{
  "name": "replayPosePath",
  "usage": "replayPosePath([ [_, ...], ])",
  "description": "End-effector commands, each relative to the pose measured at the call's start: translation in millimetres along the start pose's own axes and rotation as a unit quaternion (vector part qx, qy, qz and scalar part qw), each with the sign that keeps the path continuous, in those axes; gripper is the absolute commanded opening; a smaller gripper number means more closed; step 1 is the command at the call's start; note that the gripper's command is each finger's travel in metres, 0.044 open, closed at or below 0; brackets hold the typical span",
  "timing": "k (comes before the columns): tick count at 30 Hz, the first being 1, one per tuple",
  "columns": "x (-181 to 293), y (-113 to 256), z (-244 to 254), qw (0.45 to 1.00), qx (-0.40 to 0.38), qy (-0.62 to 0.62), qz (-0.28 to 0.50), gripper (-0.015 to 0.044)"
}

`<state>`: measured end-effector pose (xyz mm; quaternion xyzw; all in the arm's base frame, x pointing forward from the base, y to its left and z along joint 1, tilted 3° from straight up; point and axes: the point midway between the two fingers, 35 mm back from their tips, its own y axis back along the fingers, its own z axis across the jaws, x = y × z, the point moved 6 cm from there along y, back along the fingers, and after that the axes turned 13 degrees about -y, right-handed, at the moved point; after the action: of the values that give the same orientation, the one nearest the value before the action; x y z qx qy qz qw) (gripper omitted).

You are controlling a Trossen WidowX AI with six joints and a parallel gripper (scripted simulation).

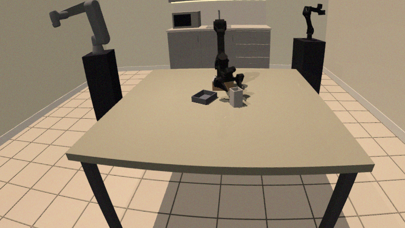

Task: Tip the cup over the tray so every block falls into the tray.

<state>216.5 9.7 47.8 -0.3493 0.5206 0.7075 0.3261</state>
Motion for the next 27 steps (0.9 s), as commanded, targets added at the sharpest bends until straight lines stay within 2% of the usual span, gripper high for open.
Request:
replayPosePath([
  [1, -1.3, -8.4, -0.4, 1.0, 0.002, -0.001, -0.003, 0.044],
  [27, 1.7, -45.9, -0.1, 1.0, 0.002, -0.001, -0.004, 0.044],
])
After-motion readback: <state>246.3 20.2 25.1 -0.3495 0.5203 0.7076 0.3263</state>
